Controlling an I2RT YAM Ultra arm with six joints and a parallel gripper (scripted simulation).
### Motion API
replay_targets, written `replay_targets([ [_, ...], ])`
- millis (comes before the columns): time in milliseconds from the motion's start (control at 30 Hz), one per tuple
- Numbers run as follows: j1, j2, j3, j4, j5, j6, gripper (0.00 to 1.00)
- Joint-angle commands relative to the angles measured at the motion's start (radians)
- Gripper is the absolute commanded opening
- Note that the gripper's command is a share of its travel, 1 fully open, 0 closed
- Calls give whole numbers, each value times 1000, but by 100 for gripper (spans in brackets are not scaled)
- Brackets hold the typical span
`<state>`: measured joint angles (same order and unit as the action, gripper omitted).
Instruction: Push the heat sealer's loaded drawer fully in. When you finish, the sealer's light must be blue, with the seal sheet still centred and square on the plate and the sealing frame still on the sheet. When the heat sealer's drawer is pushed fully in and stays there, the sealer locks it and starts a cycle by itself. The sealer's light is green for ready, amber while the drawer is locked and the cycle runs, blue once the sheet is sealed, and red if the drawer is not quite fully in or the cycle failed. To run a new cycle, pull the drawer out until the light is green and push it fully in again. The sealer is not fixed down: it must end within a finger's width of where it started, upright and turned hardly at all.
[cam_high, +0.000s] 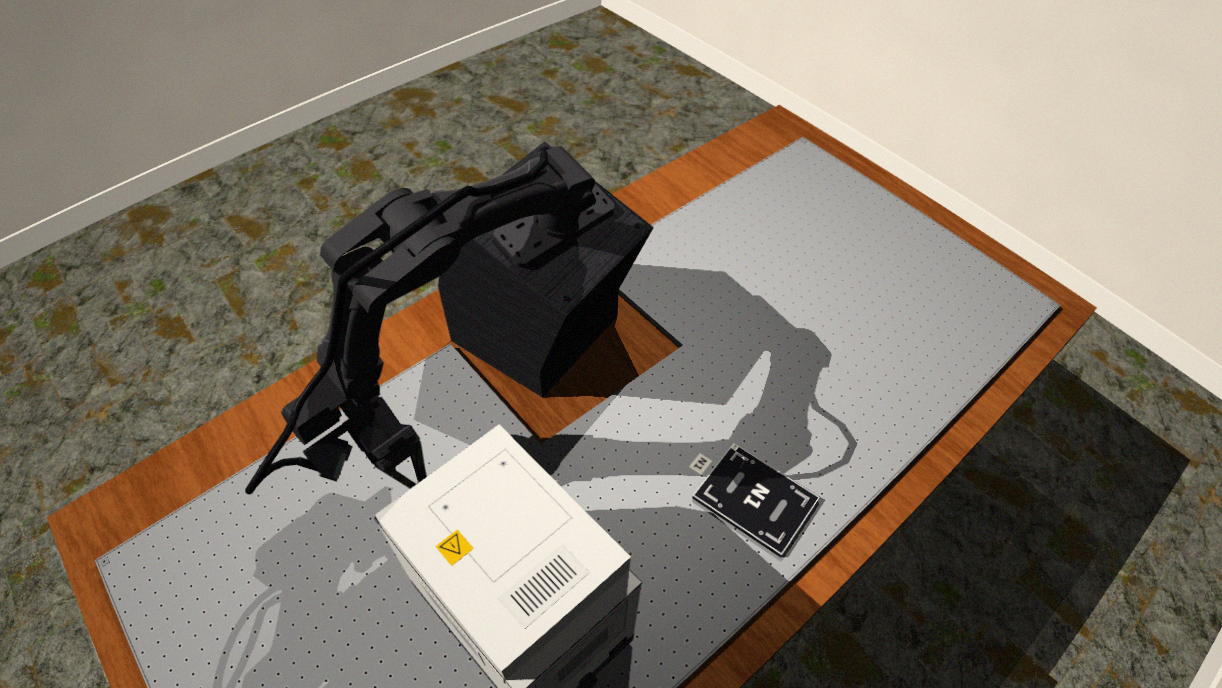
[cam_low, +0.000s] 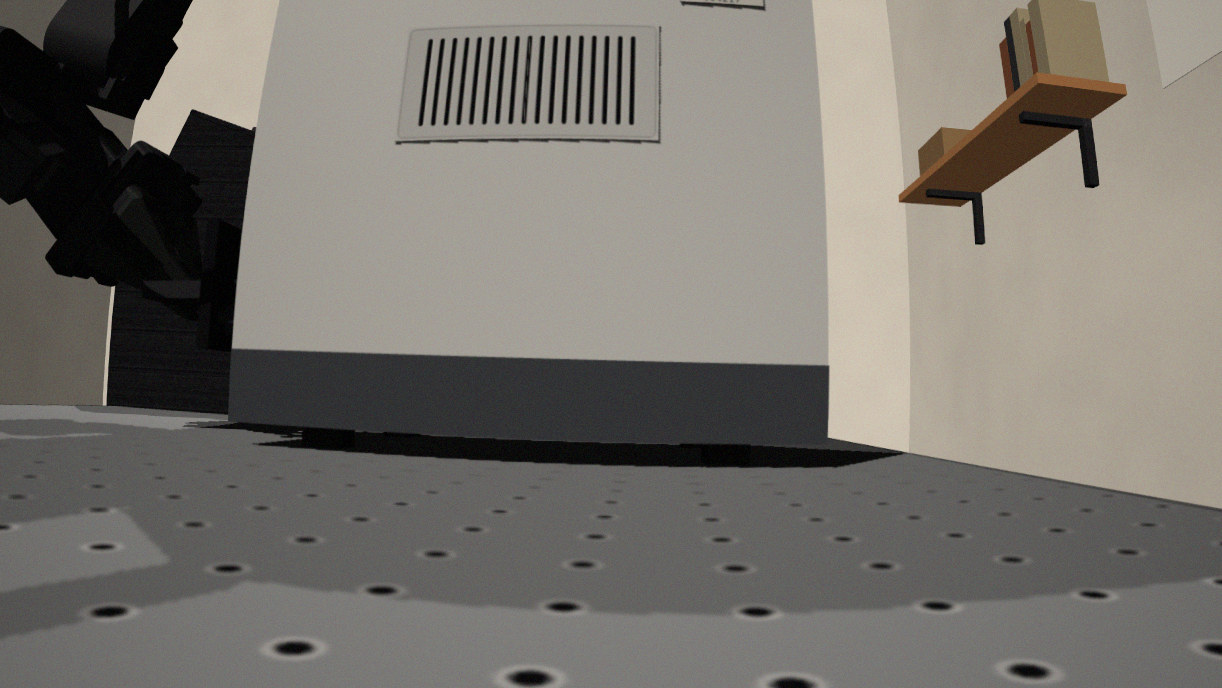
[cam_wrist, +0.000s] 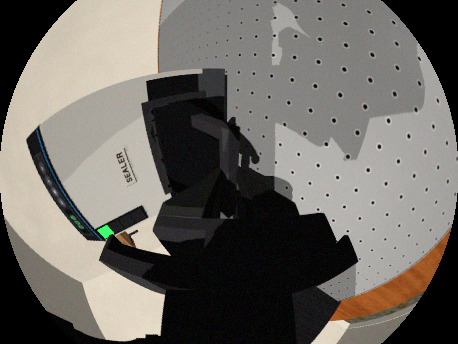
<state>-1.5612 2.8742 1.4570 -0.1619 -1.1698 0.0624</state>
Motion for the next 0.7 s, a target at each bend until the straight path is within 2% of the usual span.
replay_targets([
  [0,18,-29,-38,71,-31,52,0],
  [300,52,-49,-74,173,-27,145,0],
  [667,43,-34,-64,187,-17,156,0],
])
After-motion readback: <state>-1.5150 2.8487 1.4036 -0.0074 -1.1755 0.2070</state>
